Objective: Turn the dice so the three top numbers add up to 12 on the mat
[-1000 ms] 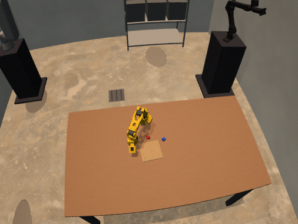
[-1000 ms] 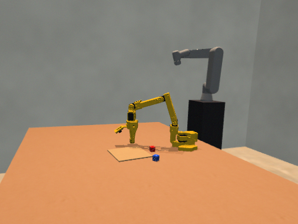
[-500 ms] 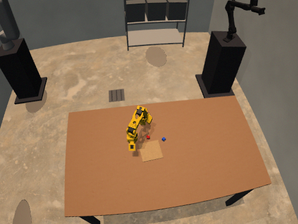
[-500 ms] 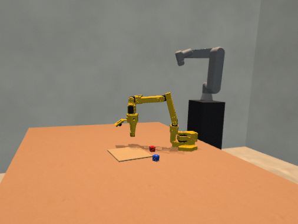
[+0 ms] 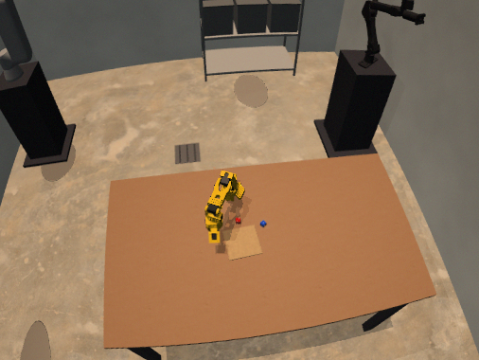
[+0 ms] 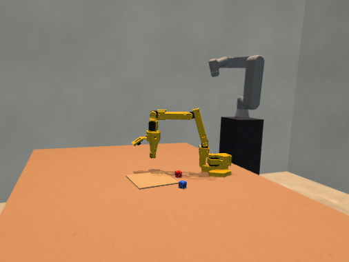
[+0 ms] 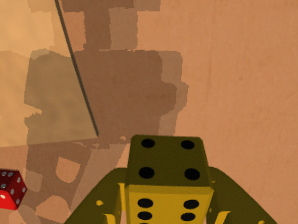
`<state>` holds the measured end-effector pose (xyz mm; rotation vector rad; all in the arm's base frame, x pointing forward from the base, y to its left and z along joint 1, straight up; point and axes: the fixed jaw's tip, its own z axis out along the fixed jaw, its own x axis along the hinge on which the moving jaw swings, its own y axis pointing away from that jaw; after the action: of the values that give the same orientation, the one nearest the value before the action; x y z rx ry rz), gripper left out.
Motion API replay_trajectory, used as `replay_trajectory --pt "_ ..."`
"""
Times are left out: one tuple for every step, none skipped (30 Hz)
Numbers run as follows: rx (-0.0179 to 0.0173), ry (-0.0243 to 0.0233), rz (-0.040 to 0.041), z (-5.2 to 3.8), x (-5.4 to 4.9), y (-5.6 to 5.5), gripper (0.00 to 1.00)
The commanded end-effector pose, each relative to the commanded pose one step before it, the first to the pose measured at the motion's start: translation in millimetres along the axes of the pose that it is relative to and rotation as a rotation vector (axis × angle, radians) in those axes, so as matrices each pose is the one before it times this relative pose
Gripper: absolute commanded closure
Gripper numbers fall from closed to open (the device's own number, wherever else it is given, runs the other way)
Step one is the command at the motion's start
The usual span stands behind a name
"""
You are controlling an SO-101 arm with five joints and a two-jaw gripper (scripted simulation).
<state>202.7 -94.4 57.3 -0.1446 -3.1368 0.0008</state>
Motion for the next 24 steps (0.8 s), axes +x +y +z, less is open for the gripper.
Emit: replay_trajectory --pt "0.01764 -0.05431 -0.09880 -8.714 -19.47 16.14 1.00" --pt "0.00040 -0.00573 -0.03029 0.291 -5.25 5.73 1.00" --pt "0.00023 -0.00610 -0.03203 0.374 -5.52 6.19 1.00" --pt "0.00005 -0.00643 -0.03318 0.470 -5.68 6.55 1.00" --pt "-0.00011 -0.00660 -0.03379 0.549 -5.74 6.80 1.00" --pt "0.00000 0.00000 0.00000 0.000 0.00 0.00 1.00" --pt "0.00000 0.00000 0.00000 0.000 0.00 0.00 1.00" --pt "-0.00031 -0.00669 -0.03374 0.626 -5.69 6.93 1.00" --pt "-0.00049 -0.00666 -0.03315 0.693 -5.55 6.94 1.00" --pt "-0.00066 -0.00645 -0.03195 0.730 -5.30 6.80 1.00" --pt "-0.00075 -0.00620 -0.03019 0.742 -4.98 6.54 1.00" --pt "-0.00087 -0.00577 -0.02796 0.741 -4.57 6.14 1.00" --pt "-0.00086 -0.00528 -0.02529 0.710 -4.11 5.62 1.00" --pt "-0.00087 -0.00471 -0.02224 0.654 -3.60 5.01 1.00" --pt "-0.00038 -0.00510 -0.01896 0.580 -3.23 4.23 1.00" --pt "0.00041 -0.00619 -0.01556 0.497 -2.96 3.38 1.00" --pt "0.00026 -0.00484 -0.01208 0.399 -2.30 2.65 1.00" --pt "0.00017 -0.00355 -0.00878 0.291 -1.66 1.93 1.00" --pt "0.00008 -0.00232 -0.00574 0.201 -1.09 1.27 1.00" --pt "0.00003 -0.00127 -0.00317 0.108 -0.60 0.71 1.00" --pt "0.00003 -0.00051 -0.00122 0.040 -0.23 0.28 1.00" --pt "0.00001 -0.00009 -0.00022 0.009 -0.04 0.04 1.00" --pt "0.00000 0.00000 0.00000 0.000 0.00 0.00 1.00" --pt "0.00000 0.00000 0.00000 0.000 0.00 0.00 1.00"
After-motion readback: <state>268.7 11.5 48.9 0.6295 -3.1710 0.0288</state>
